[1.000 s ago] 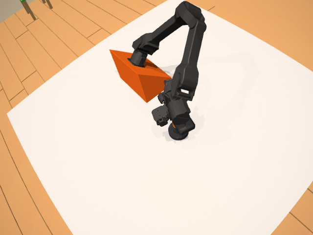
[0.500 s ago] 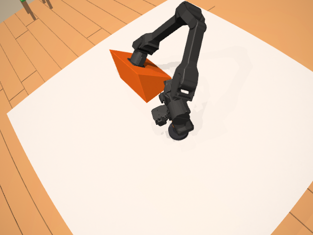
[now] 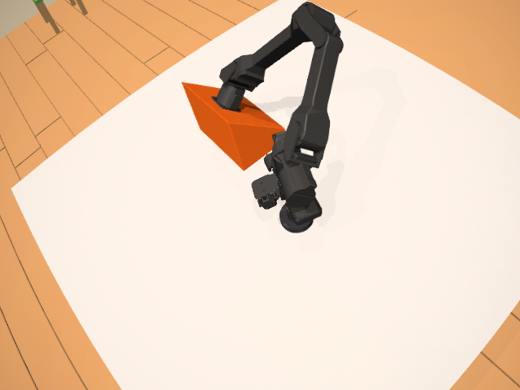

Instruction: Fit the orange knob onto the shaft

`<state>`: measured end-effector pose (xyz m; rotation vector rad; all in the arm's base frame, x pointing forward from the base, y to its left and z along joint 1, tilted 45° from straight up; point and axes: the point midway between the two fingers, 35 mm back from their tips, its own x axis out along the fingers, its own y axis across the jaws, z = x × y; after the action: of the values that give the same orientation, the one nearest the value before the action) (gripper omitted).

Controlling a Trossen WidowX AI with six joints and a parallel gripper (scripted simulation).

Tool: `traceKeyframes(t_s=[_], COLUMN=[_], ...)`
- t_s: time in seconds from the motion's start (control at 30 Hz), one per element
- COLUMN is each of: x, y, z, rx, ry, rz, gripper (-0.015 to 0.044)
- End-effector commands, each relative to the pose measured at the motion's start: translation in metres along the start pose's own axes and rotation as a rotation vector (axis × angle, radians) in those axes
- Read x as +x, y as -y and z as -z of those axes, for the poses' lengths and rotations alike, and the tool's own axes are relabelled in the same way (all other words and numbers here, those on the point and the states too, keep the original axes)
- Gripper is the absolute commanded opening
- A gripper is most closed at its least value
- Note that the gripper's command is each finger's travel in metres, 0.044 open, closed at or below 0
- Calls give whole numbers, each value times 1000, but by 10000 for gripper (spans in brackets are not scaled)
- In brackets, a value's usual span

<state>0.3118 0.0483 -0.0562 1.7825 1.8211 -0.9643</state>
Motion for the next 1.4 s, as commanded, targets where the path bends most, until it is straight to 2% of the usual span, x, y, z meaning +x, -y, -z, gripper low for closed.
traceKeyframes(t_s=[0.0, 0.2, 0.43, 1.37], x=[1, -4, -3, 1], y=[0, -1, -1, 0], z=[0, 0, 1, 0], rx=[4, 13, 211, 214], ry=[0, 0, 0, 0], rz=[0, 0, 0, 0], gripper=[0, 0, 0, 0])
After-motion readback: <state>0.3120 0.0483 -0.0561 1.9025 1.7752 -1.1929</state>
